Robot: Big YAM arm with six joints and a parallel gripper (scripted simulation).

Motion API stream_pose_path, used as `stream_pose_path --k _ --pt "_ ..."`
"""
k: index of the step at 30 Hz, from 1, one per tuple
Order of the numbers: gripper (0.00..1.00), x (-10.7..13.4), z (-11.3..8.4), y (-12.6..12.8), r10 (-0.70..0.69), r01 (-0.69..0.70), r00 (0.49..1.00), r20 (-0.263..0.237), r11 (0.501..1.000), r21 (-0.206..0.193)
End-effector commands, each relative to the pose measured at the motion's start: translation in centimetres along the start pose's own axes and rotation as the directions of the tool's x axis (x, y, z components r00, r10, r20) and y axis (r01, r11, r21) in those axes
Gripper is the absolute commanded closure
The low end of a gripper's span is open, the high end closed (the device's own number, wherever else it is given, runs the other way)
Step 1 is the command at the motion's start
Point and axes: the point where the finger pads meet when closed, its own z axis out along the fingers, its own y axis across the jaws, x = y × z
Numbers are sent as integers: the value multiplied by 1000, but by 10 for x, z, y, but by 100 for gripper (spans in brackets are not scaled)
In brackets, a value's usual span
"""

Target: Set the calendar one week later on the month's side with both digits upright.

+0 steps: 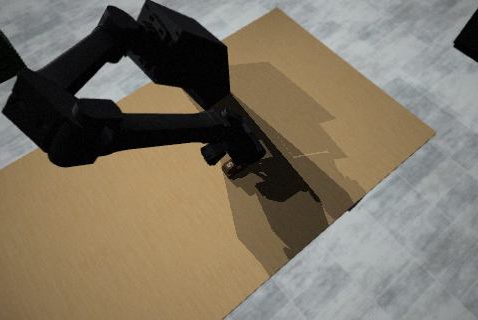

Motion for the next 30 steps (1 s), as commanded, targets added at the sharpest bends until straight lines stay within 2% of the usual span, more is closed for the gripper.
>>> stream_pose_path --k 1,3,7,30 --pt "75 -2 2 7 1 -1 1000 2 1000 -16" --pt "75 -1 6 4 0 0 1000 2 1000 -7" --pt "75 1 2 9 -6 6 1000 1 1000 -24" --pt "75 0 5 7 -2 2 1000 2 1000 -17"
